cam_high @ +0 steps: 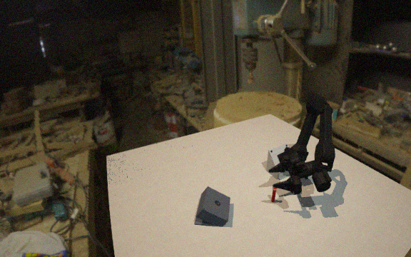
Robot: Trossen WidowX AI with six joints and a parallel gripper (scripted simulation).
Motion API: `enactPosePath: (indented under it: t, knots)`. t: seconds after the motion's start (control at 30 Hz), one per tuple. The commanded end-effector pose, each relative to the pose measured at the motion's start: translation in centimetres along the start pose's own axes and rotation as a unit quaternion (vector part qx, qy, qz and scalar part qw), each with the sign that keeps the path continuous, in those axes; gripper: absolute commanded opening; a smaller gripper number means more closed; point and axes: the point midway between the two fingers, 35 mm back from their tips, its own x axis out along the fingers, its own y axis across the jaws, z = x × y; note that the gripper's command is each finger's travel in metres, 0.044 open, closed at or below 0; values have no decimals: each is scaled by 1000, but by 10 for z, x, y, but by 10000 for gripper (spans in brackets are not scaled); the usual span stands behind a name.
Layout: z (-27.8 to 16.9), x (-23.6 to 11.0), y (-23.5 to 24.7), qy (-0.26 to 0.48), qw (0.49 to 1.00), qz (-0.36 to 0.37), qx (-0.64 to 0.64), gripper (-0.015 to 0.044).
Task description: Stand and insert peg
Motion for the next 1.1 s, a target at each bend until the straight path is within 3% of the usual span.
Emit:
enactPosePath:
  t: [0.0, 0.2, 0.47, 1.07]
  knots:
    - [35, -10, 0, 1, 1000, 14, -1, 440]
    - [82, -34, -10, -27, 998, 52, -14, 440]
    - [80, -33, -11, -20, 998, 43, -29, 440]
    - [41, -11, -28, 158, 964, -89, -195, 440]
